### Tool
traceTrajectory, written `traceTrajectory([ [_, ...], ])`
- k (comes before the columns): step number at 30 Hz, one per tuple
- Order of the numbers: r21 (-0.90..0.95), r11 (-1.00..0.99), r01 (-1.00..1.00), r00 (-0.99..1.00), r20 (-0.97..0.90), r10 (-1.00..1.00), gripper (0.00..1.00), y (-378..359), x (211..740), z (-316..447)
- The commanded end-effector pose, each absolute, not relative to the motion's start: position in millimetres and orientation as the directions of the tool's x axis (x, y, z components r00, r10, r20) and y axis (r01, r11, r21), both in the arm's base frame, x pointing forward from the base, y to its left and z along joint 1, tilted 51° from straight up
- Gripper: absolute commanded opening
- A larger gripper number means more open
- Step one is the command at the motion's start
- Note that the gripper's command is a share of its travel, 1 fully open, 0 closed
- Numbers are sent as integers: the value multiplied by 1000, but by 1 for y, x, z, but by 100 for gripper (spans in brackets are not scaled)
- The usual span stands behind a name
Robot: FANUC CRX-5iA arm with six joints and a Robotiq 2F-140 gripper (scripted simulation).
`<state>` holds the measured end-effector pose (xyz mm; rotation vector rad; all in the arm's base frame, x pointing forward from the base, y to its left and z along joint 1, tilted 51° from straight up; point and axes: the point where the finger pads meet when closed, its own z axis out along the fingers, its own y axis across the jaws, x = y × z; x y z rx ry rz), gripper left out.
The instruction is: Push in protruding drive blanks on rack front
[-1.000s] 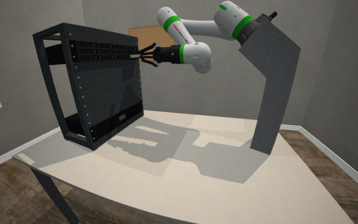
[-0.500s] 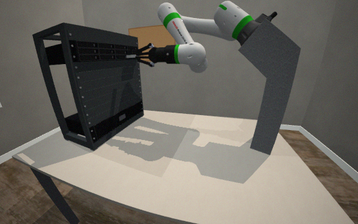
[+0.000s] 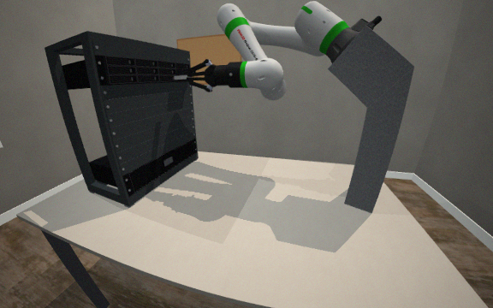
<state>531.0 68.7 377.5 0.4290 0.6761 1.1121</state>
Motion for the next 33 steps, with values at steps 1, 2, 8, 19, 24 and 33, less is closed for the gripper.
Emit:
traceTrajectory([
  [1,627,394,-672,277,-280,919,10,69,531,378],
  [2,627,394,-672,277,-280,919,10,69,531,378],
  [8,627,394,-672,277,-280,919,10,69,531,378],
  [19,627,394,-672,277,-280,919,10,69,537,385],
  [24,627,394,-672,277,-280,919,10,69,537,385],
  [33,627,394,-672,277,-280,919,10,69,539,387],
])
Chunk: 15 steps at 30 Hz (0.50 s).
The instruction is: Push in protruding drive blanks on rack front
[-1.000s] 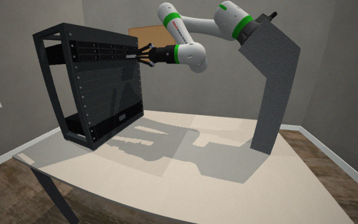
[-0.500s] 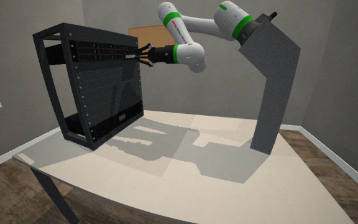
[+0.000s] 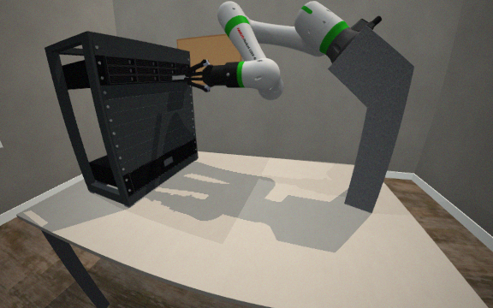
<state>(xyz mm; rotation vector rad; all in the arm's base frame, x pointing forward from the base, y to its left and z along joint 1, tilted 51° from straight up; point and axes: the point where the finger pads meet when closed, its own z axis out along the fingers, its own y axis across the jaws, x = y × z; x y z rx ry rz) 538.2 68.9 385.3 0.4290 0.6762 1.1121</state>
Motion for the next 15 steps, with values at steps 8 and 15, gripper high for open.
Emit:
traceTrajectory([
  [8,627,394,-672,277,-280,919,10,69,544,392],
  [15,627,394,-672,277,-280,919,10,69,544,392],
])
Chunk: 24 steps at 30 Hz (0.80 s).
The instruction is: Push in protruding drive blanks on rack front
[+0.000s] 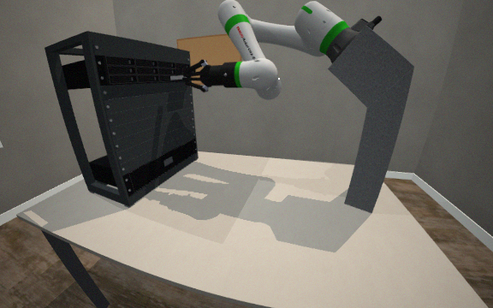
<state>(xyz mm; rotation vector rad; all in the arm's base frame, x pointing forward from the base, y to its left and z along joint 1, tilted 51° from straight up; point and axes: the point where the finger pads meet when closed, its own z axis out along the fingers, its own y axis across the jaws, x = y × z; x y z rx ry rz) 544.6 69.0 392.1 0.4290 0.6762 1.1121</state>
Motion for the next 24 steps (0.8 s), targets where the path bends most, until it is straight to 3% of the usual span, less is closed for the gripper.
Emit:
traceTrajectory([
  [1,627,394,-672,277,-280,919,10,69,544,393],
  [24,627,394,-672,277,-280,919,10,69,552,401],
])
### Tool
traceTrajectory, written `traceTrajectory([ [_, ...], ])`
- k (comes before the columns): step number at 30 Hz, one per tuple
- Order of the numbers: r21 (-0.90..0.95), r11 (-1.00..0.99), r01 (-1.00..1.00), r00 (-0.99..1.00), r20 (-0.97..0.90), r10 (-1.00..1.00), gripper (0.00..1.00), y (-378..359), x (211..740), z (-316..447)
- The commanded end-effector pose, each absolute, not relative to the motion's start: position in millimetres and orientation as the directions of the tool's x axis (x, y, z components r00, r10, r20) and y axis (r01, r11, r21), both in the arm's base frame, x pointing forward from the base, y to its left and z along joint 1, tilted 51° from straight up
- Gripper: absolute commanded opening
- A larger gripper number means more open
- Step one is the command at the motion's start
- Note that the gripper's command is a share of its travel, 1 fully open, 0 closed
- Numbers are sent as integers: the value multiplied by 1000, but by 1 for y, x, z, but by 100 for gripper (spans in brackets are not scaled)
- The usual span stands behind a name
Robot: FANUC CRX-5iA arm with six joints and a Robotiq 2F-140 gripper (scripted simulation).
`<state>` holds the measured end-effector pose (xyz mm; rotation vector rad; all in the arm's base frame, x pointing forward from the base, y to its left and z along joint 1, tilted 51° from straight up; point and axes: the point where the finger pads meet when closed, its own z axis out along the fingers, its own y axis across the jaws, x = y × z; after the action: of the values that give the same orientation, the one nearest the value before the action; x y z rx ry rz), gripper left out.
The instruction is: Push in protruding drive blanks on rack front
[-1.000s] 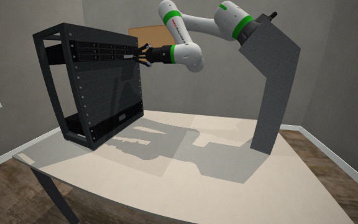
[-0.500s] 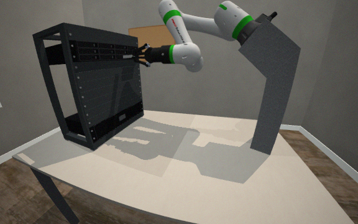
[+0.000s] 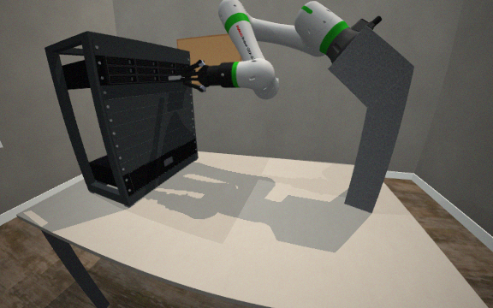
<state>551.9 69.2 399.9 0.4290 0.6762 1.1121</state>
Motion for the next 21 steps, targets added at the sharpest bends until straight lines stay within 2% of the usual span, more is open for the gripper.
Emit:
traceTrajectory([
  [1,627,394,-672,277,-280,919,10,69,552,401],
  [21,627,394,-672,277,-280,919,10,70,555,404],
])
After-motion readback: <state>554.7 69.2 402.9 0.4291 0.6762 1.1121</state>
